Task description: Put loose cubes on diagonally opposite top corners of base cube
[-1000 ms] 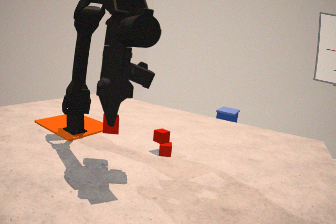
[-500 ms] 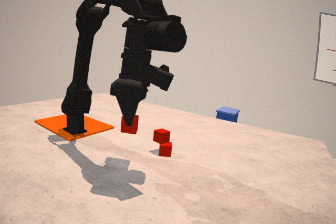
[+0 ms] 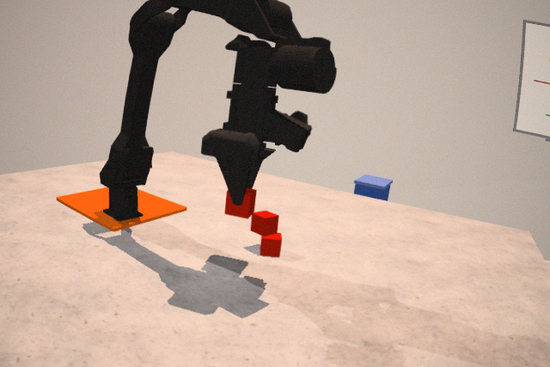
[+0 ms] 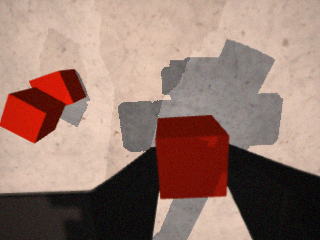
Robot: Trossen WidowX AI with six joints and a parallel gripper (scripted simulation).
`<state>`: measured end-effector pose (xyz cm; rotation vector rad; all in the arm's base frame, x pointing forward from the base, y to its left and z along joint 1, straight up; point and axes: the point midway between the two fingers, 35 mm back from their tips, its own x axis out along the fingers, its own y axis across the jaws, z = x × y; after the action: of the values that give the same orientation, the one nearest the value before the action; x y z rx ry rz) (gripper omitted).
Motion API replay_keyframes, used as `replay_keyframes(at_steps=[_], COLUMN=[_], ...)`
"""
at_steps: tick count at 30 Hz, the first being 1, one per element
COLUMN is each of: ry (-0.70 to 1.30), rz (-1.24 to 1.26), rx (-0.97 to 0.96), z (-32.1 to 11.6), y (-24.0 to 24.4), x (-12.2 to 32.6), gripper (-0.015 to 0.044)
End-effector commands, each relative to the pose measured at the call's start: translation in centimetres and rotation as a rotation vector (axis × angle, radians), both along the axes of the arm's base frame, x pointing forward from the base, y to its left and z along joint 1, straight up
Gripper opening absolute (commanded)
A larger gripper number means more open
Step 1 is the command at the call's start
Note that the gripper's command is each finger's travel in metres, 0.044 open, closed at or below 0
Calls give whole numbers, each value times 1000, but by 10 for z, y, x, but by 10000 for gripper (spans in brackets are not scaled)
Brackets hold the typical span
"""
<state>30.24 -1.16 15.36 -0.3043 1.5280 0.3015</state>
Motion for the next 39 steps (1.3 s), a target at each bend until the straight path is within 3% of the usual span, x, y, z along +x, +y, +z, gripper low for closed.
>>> replay_keyframes(at_steps=[1,39], ry=[-3,0], rz=[-73,-572], rx=[-1,19], z=[0,-6], y=[14,122], x=[3,-1], gripper=[105,105])
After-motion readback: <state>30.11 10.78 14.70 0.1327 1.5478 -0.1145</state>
